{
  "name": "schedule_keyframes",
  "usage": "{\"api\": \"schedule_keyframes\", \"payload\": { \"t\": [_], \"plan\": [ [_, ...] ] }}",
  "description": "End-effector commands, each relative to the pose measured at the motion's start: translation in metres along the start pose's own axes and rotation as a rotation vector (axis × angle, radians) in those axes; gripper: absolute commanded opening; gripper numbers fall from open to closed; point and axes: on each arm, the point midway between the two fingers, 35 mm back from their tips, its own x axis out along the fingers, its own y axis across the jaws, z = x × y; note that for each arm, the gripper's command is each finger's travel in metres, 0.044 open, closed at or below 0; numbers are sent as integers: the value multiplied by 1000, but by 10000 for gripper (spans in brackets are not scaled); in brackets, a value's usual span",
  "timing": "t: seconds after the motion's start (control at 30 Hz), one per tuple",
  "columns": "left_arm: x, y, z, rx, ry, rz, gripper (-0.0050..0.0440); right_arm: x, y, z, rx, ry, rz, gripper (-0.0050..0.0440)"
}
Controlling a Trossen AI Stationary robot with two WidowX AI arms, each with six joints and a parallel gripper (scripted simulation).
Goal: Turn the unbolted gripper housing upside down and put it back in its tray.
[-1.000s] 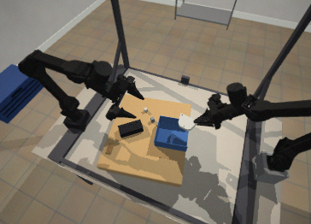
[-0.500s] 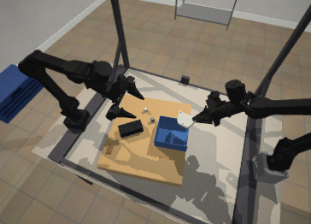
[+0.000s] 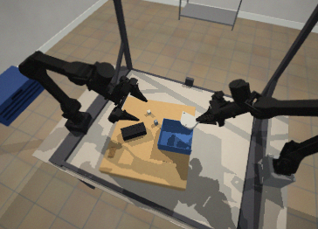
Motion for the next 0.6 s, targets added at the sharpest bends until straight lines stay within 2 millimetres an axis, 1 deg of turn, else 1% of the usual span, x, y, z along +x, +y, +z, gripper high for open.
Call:
{"api": "schedule_keyframes", "payload": {
  "t": [0.0, 0.57],
  "plan": [
    [-2, 12, 8, -30, -20, 14, 118, -7, -1, 8, -3, -26, -4, 436],
    [-2, 16, 13, -53, -28, -5, 118, -7, -1, 8, -3, -26, -4, 436]
  ]
}}
